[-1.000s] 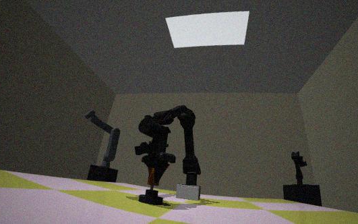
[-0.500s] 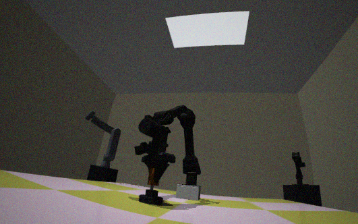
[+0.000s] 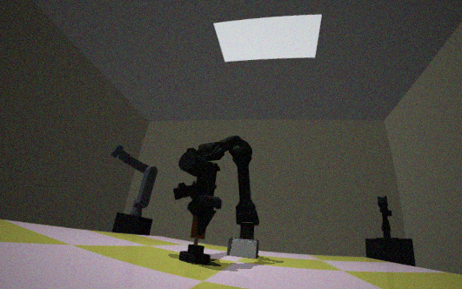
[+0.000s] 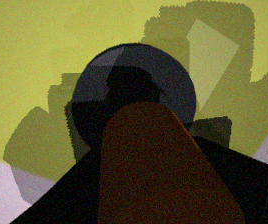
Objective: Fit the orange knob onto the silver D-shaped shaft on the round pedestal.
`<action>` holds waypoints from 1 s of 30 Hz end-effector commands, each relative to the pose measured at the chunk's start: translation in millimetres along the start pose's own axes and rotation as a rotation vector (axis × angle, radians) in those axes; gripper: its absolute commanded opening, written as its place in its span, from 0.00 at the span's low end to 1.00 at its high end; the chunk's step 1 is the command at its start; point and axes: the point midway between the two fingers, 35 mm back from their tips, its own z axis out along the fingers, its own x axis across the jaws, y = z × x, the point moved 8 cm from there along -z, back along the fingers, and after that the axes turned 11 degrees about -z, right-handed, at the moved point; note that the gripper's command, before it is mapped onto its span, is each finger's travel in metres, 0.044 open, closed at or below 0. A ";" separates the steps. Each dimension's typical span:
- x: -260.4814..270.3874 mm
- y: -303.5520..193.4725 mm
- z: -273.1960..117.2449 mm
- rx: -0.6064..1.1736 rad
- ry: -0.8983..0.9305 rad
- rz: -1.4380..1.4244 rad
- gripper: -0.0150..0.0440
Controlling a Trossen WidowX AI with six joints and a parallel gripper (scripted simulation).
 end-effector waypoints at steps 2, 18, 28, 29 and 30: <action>-0.3 -0.1 1.5 -0.003 -0.002 0.021 0.25; -0.7 -0.1 3.0 -0.003 -0.002 0.021 0.25; -0.3 0.4 -2.5 -0.003 -0.002 0.029 0.25; -0.3 0.4 -2.5 -0.003 -0.002 0.046 0.25; -0.2 0.5 -2.5 -0.003 -0.002 0.075 0.25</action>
